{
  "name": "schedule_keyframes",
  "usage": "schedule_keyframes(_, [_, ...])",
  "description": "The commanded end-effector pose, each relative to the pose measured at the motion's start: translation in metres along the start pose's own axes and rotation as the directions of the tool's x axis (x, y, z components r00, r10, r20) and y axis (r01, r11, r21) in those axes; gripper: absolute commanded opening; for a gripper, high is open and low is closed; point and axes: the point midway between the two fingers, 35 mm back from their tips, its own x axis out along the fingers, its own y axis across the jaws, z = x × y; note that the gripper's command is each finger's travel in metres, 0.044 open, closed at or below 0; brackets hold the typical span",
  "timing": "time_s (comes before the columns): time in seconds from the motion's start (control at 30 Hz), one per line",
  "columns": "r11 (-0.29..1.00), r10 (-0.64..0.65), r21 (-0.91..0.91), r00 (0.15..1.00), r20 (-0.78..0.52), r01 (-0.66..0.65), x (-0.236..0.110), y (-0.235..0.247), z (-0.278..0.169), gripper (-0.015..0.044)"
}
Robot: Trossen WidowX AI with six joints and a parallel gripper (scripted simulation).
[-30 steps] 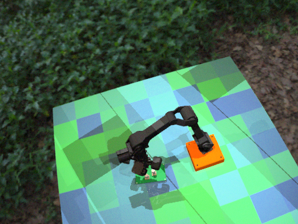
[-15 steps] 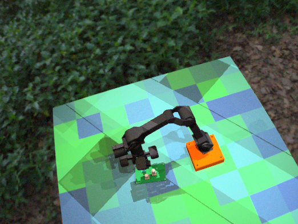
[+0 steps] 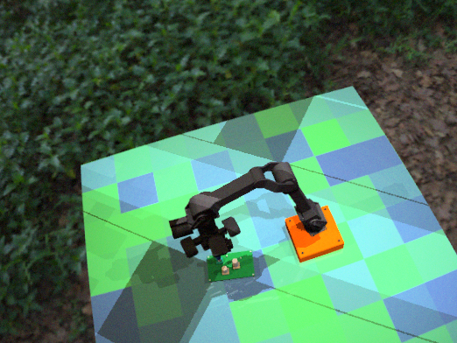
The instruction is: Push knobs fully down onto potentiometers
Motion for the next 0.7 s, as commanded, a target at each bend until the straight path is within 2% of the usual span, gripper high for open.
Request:
schedule_keyframes(0.0, [1.0, 0.009, -0.011, 1.0, -0.003, -0.009, 0.015, 0.002, -0.001, 0.0])
schedule_keyframes(0.67, [1.0, 0.009, -0.011, 1.0, -0.003, -0.009, 0.035, 0.002, -0.001, 0.0])
